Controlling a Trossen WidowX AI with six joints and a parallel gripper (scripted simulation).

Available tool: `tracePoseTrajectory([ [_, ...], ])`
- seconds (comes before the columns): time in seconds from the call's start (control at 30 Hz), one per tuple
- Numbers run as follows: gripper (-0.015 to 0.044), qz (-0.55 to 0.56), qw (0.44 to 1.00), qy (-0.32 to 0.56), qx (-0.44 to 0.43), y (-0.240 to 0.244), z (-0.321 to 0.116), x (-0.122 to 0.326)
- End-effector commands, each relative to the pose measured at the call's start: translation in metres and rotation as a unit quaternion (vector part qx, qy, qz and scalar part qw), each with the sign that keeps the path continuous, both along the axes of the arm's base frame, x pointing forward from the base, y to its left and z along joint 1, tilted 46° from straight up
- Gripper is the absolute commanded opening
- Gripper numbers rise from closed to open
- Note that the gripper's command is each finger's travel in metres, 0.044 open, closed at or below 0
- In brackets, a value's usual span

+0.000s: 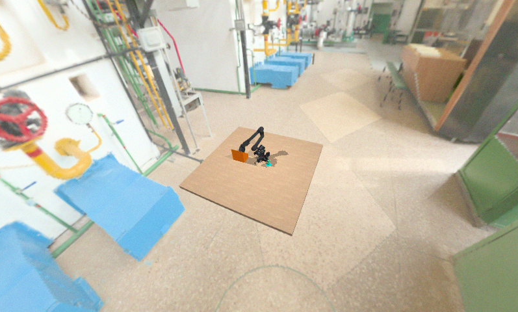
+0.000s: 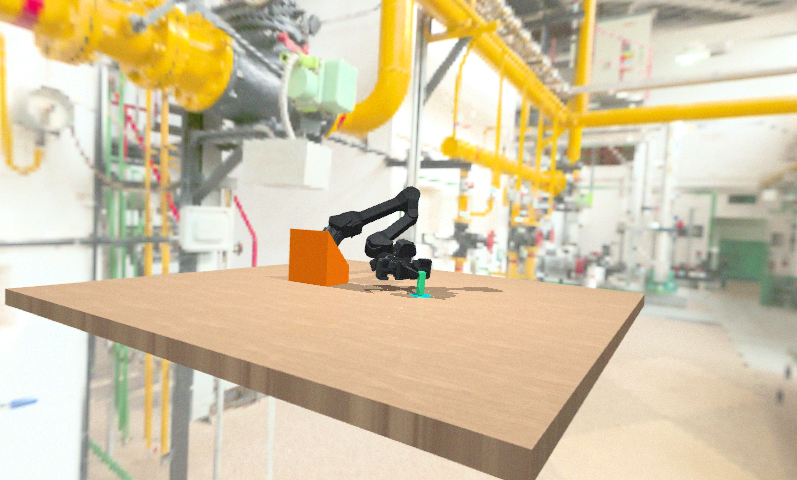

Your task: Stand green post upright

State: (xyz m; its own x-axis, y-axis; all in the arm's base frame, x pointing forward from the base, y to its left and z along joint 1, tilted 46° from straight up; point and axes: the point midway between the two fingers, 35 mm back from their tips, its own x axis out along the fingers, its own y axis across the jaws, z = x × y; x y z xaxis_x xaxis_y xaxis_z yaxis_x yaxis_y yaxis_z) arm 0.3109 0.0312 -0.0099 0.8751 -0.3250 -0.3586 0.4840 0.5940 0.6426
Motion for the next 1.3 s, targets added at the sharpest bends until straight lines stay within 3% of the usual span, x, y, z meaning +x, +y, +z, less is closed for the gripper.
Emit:
tracePoseTrajectory([
  [0.0, 0.0023, -0.003, 1.0, -0.004, 0.003, 0.001, 0.0, 0.002],
  [0.13, 0.0023, -0.003, 1.0, -0.004, 0.003, 0.001, 0.0, 0.002],
  [0.63, 0.04, -0.003, 1.0, -0.004, 0.003, 0.001, 0.0, 0.002],
  [1.27, 0.04, -0.006, 1.0, -0.008, 0.006, -0.049, 0.051, -0.002],
])
